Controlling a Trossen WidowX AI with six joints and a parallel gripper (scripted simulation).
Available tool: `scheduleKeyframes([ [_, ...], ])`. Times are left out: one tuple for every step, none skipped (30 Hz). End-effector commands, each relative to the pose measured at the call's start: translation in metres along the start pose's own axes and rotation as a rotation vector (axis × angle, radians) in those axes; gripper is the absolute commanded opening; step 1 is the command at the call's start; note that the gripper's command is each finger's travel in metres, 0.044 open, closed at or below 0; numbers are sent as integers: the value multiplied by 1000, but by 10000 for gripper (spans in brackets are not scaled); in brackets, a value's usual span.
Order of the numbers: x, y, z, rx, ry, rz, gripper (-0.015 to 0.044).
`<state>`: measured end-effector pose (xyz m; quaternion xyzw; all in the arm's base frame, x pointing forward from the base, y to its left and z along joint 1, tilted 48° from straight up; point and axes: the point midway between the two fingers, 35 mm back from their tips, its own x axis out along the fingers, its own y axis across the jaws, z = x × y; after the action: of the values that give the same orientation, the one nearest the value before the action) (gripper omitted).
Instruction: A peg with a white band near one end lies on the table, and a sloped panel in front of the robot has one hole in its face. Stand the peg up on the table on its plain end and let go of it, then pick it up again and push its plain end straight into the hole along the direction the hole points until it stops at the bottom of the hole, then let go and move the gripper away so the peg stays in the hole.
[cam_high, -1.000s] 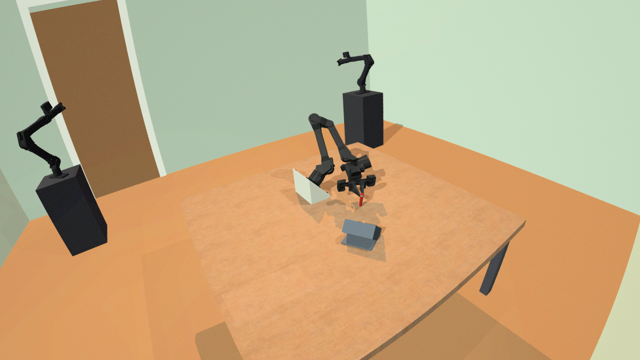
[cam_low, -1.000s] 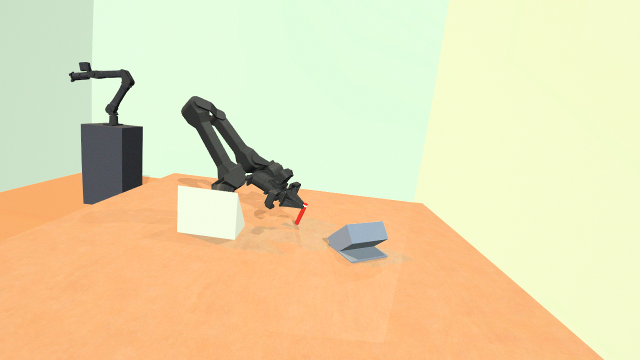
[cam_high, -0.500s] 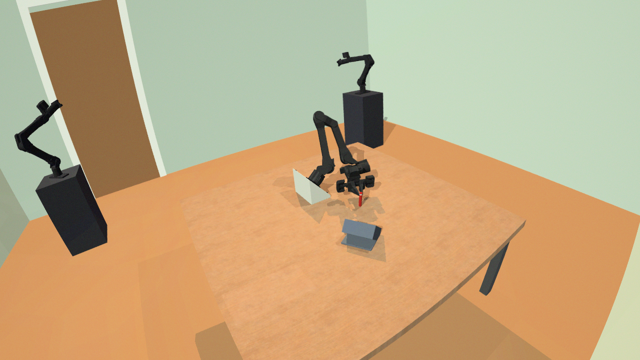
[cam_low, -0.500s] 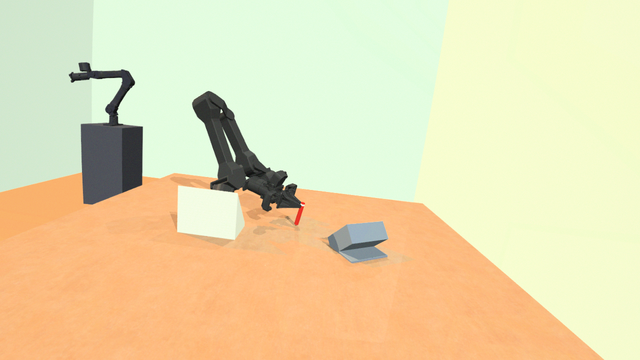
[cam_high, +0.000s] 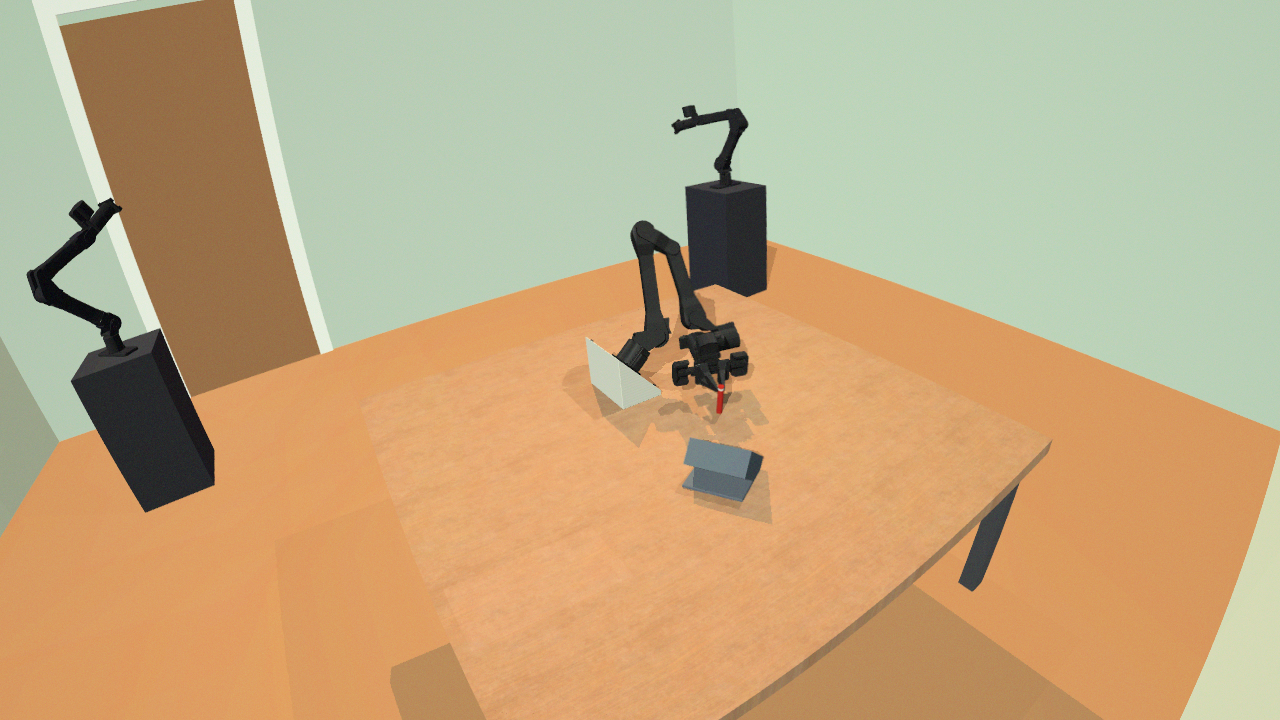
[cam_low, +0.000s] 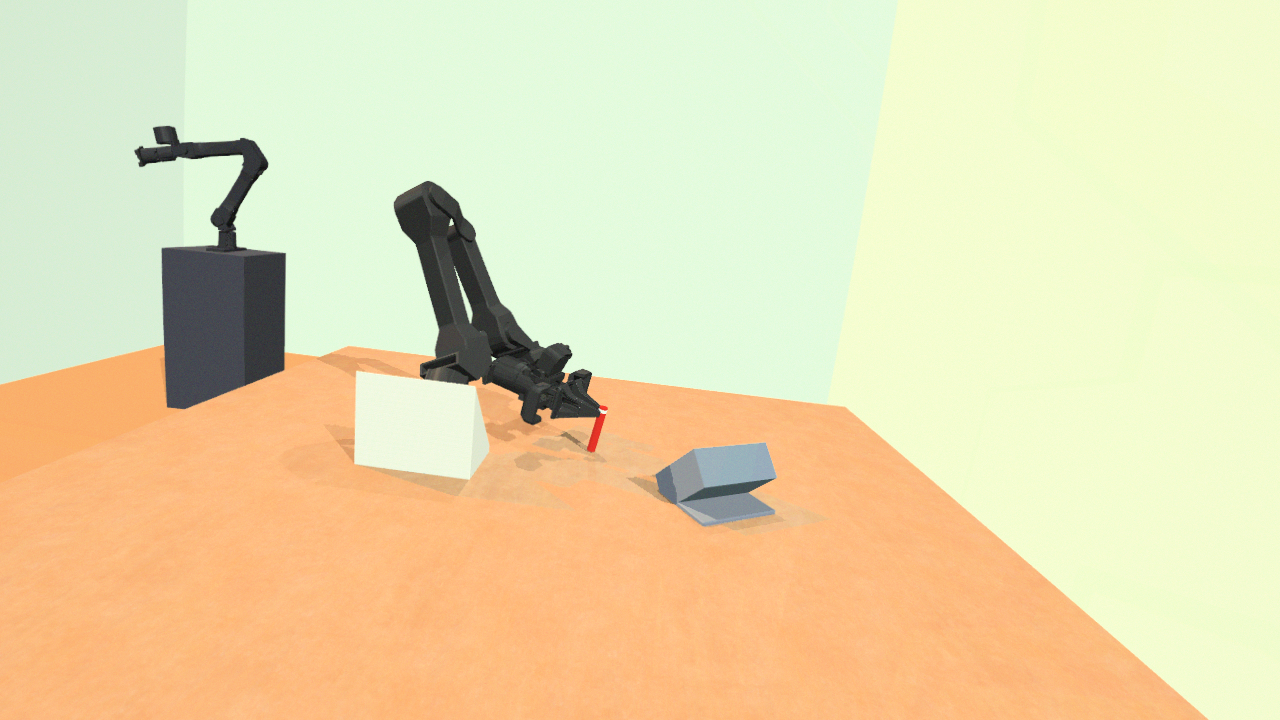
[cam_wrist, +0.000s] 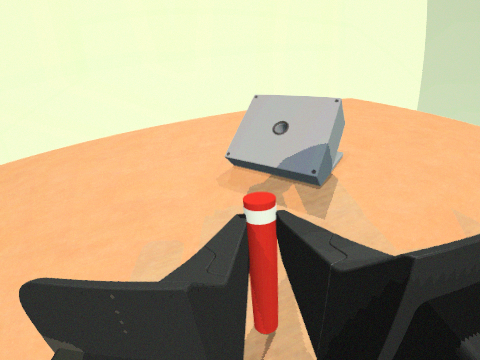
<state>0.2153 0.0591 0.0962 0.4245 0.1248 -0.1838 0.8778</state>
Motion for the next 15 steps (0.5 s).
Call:
scheduleKeyframes([
  [0,0,-2,0,0,0,51],
  [0,0,-2,0,1,0,51],
  [0,0,-2,0,1,0,51],
  [0,0,-2,0,1,0,51],
  [0,0,-2,0,0,0,51],
  [-1,0,-2,-1,0,0,51],
  [-1,0,-2,-1,-1,0,51],
  [-1,0,-2,0,-2,0,51],
  [-1,0,-2,0,-2,-1,51],
  [-2,0,-2,0,-3,-1,51],
  [-2,0,-3,0,-3,-1,51],
  [-2,-1,-3,0,-4,-1,51],
  [-2,-1,-3,1,-5,-1,51],
  [-2,-1,-3,1,-6,-2,51],
  [-3,-1,-4,2,-7,-2,51],
])
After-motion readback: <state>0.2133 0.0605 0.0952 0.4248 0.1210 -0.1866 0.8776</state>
